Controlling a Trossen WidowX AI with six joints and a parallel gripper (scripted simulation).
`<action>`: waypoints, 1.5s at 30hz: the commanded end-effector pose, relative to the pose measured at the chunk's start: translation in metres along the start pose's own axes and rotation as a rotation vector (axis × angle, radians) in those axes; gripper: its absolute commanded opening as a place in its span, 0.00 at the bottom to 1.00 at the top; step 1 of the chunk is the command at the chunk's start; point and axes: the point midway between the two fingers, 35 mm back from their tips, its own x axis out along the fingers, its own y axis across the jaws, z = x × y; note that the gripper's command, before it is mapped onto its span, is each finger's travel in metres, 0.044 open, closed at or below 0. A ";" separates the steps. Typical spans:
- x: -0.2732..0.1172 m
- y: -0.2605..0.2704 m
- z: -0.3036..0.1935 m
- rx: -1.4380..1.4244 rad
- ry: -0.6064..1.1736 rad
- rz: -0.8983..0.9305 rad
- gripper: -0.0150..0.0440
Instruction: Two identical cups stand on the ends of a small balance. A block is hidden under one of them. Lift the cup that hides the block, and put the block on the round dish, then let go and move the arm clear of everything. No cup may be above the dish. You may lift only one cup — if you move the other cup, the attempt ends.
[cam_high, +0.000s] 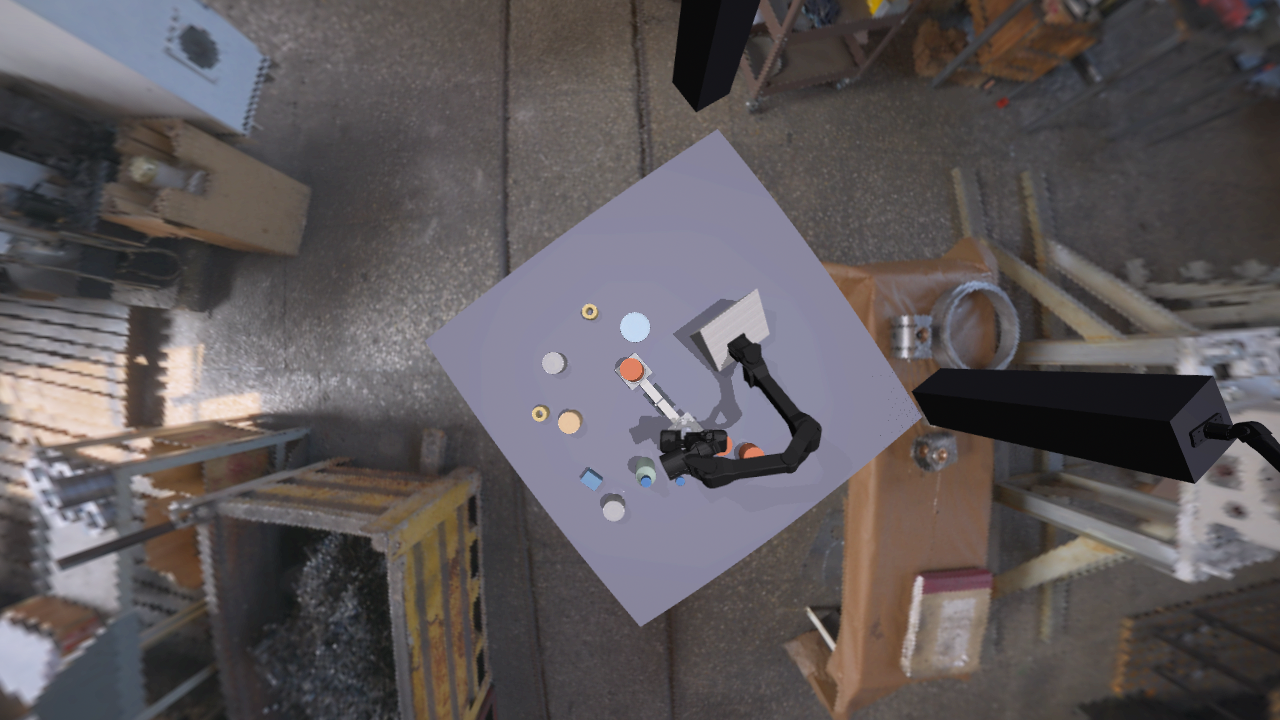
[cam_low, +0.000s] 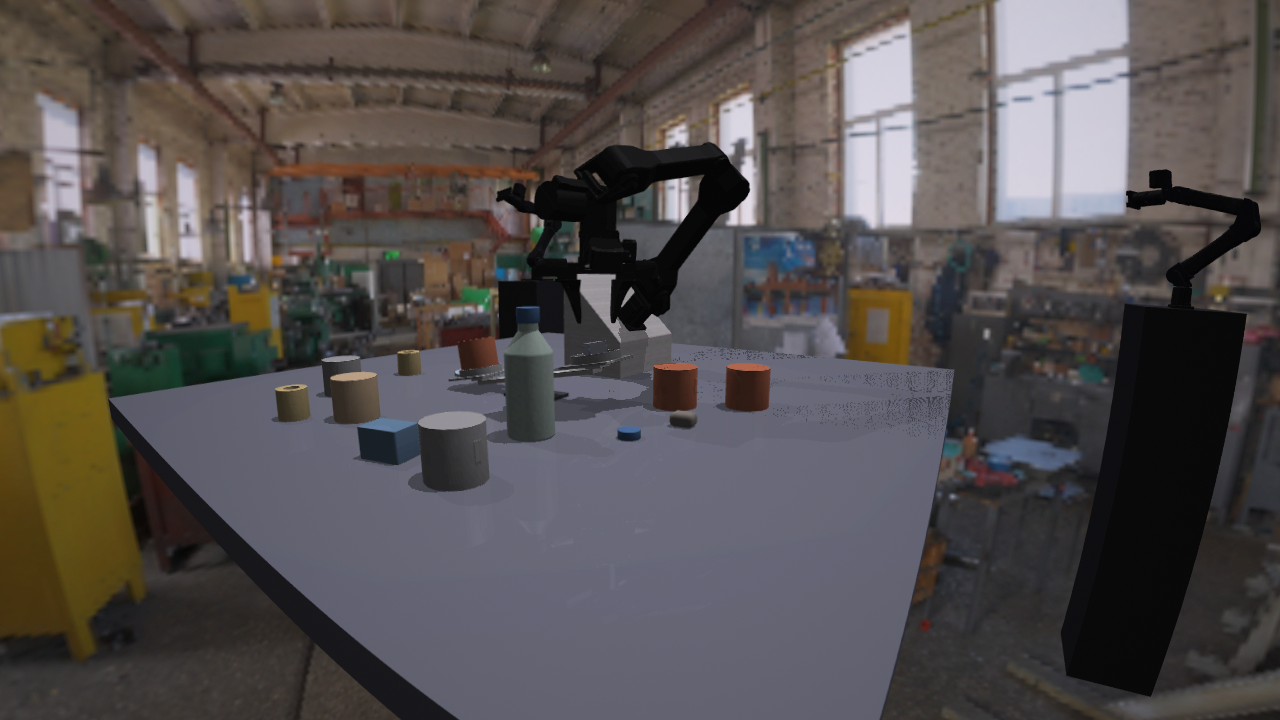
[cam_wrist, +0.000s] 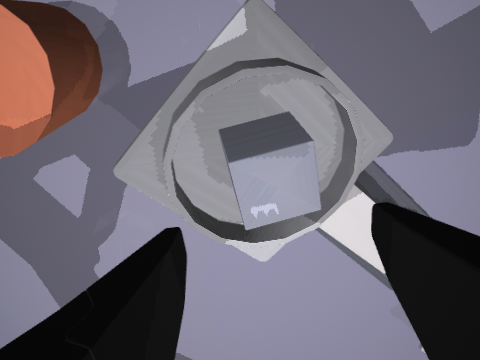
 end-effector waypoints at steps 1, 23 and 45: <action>0.000 -0.003 0.000 -0.090 -0.007 0.017 0.69; 0.029 -0.003 0.000 -0.091 -0.007 0.016 0.69; 0.052 -0.001 0.000 -0.091 -0.009 0.017 0.49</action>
